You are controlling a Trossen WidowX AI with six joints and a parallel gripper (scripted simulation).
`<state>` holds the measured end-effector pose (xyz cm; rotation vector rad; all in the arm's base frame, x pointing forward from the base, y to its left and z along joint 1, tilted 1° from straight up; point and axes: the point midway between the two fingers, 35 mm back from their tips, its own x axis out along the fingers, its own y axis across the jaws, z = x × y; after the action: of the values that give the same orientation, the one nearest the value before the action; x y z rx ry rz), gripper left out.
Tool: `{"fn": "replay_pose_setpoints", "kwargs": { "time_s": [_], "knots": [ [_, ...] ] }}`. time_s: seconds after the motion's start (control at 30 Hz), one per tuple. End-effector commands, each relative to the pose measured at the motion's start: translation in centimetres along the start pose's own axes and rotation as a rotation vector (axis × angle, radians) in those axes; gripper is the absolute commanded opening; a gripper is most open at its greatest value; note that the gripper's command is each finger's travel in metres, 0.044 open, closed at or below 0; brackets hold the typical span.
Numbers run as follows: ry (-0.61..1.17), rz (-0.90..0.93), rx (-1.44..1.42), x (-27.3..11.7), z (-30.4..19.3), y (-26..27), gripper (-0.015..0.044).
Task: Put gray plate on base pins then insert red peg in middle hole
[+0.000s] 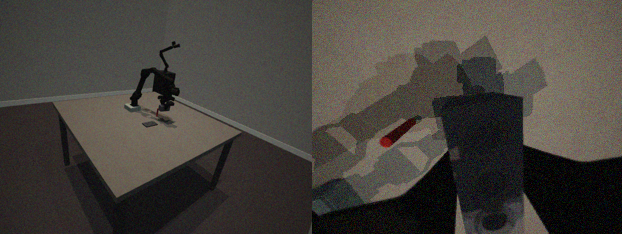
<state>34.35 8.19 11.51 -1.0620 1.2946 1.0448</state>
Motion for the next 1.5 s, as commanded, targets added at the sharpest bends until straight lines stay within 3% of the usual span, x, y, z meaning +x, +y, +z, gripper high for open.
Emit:
{"fn": "replay_pose_setpoints", "kwargs": {
  "time_s": [0.0,0.3,1.47],
  "knots": [
    [-0.004,-0.019,0.002,-1.7,-0.1,0.0,0.0000],
    [-0.003,-0.018,-0.001,-2.6,-0.3,0.1,0.0000],
    [0.006,-0.020,-0.089,3.0,-9.9,-3.0,0.0000]
  ]
}}
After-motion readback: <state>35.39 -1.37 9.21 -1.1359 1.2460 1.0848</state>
